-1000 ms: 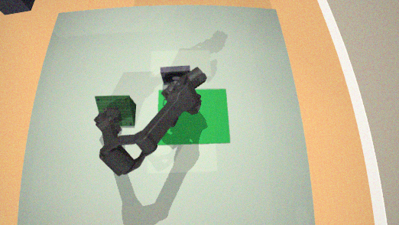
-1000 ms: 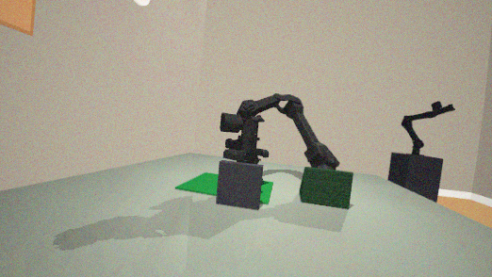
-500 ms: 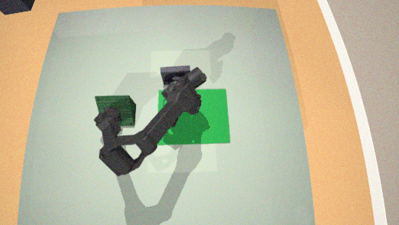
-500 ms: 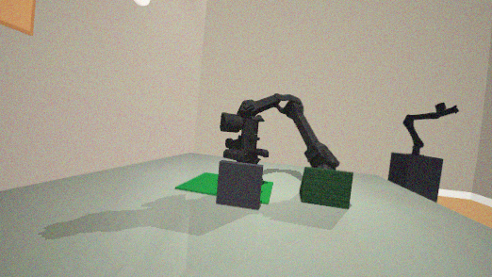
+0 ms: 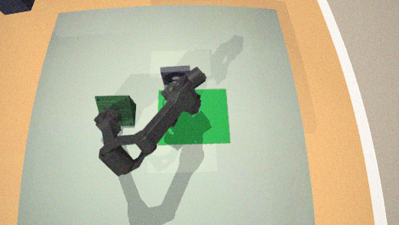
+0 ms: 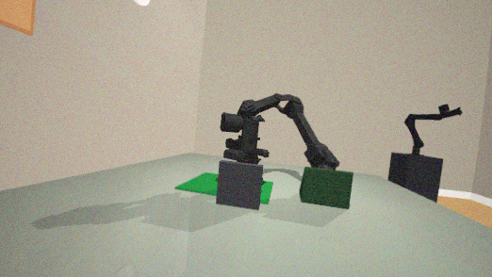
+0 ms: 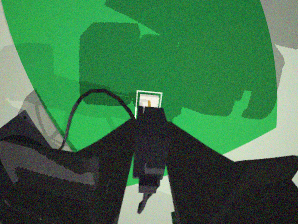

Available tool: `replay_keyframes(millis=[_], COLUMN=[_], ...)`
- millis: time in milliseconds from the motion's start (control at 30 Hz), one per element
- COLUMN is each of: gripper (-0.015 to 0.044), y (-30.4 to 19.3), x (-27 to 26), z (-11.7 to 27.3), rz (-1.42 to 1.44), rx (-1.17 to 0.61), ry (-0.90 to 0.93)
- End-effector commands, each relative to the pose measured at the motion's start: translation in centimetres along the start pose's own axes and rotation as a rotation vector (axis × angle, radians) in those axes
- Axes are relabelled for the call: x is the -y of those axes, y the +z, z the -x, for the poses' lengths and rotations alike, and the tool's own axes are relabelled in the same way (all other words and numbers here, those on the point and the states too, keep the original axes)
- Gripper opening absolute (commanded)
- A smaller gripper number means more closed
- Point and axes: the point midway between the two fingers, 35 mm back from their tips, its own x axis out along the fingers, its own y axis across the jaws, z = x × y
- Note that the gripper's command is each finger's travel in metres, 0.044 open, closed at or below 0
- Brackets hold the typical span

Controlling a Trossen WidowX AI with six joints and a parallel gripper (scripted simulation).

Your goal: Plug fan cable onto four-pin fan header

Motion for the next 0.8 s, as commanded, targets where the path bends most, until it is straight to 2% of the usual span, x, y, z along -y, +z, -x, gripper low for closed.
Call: replay_keyframes(millis=[0,767], gripper=[0.0000,0.0000], y=[0.01,0.21], x=[-0.08,-0.11], z=[0.02,-0.05], rz=[-0.004,-0.010], rx=[0.003,0.003], ry=[0.001,0.001])
